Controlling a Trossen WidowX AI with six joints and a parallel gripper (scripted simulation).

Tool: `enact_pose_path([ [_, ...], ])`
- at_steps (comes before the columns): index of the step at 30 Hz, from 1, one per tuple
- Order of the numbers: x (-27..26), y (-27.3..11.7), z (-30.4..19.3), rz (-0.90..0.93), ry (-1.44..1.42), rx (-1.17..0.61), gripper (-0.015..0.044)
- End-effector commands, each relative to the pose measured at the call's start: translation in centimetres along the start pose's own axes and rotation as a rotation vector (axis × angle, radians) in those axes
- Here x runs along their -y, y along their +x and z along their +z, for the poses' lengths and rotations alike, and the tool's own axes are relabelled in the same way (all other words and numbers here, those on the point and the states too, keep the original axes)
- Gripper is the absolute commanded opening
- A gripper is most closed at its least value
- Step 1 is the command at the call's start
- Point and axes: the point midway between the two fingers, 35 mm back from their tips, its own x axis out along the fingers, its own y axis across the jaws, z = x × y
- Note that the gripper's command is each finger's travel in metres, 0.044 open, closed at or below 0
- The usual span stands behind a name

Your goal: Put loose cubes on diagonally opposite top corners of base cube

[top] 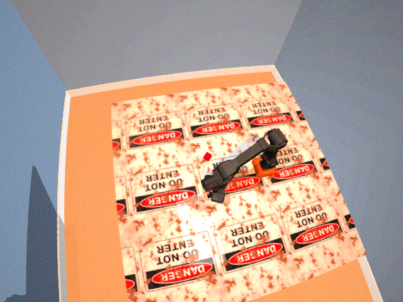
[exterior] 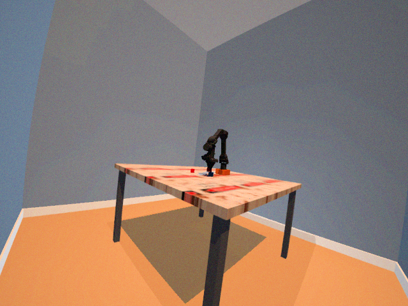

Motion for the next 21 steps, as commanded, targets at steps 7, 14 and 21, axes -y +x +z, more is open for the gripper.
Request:
enact_pose_path([
  [7,0.04,0.3,0.0,-0.003,-0.001,0.002,0.0105],
  [14,0.04,0.3,0.0,-0.003,-0.001,0.002,0.0105],
  [21,0.04,0.3,0.0,-0.003,-0.001,0.002,0.0131],
])
